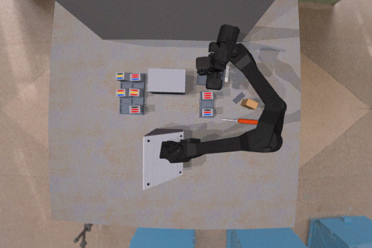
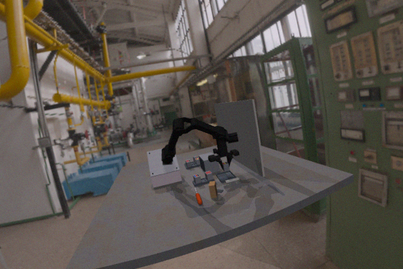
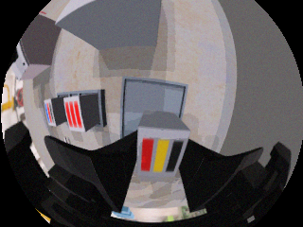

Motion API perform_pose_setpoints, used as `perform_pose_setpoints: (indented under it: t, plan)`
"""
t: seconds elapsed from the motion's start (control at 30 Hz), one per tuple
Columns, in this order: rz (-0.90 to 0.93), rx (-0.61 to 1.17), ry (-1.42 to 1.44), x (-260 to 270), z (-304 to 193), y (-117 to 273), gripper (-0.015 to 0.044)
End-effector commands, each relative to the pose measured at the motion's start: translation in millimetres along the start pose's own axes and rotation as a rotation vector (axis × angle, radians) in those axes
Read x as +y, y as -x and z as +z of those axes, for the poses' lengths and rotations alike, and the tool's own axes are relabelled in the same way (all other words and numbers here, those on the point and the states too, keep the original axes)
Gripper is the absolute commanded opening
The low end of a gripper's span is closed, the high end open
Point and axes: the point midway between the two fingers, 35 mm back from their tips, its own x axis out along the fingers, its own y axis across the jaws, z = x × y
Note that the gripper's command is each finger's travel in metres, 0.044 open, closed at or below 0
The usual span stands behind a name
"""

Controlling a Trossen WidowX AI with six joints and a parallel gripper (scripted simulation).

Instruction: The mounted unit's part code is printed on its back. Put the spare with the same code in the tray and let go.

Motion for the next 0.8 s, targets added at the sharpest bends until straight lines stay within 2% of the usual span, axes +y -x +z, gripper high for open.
perform_pose_setpoints:
  t: [0.0,0.77]
  plan:
    - [0.004,-0.004,0.008,2.1,1.5,-6.0,0.0000]
    - [0.003,0.003,0.009,6.8,-0.4,-28.1,0.0000]
